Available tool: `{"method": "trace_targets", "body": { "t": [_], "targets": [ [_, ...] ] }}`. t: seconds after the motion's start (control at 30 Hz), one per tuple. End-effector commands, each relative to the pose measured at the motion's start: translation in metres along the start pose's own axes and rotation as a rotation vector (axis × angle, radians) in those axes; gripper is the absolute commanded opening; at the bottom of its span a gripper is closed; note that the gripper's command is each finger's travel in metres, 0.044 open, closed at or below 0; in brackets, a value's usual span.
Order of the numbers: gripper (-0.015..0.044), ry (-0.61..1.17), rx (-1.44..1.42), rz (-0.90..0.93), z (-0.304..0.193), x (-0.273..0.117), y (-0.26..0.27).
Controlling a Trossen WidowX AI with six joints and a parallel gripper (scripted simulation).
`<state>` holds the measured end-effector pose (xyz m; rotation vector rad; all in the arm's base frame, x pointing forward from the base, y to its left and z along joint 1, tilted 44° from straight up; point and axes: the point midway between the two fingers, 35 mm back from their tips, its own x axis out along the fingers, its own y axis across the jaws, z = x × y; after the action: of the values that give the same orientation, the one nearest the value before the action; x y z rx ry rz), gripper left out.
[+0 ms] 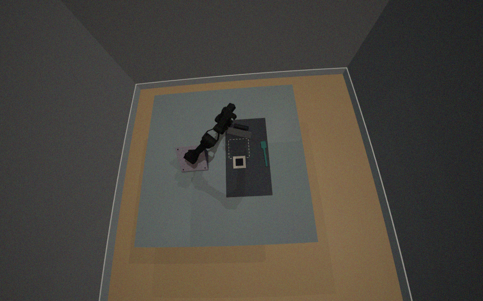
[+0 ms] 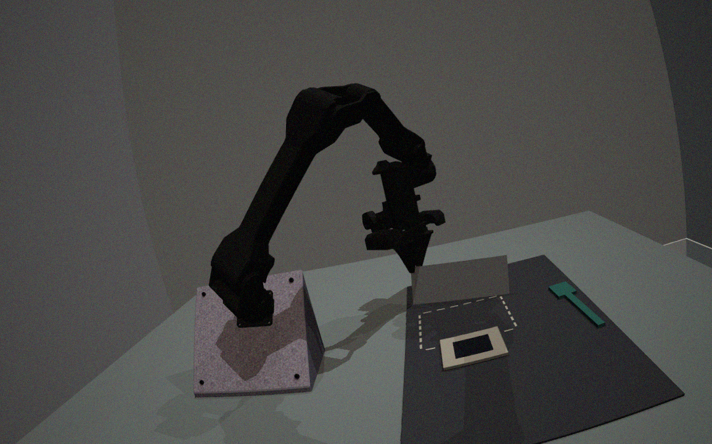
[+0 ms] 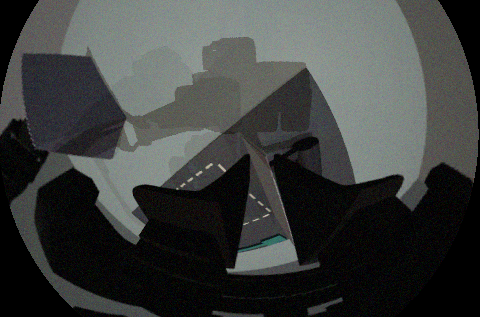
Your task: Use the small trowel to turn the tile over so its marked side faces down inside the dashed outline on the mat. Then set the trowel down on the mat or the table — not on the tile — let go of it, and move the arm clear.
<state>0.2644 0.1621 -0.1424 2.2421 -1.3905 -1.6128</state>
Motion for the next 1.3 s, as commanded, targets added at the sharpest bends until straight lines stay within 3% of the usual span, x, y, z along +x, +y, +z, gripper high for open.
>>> {"method": "trace_targets", "body": {
  "t": [0.0,0.5,1.27],
  "targets": [
    [0.0100,-0.006,0.005,-0.004,0.000,-0.015,0.001],
    [0.0100,-0.006,-0.349,-0.011,0.017,-0.016,-0.062],
    [0.0100,-0.006,-0.354,-0.009,0.010,-0.006,-0.046]
  ]
}}
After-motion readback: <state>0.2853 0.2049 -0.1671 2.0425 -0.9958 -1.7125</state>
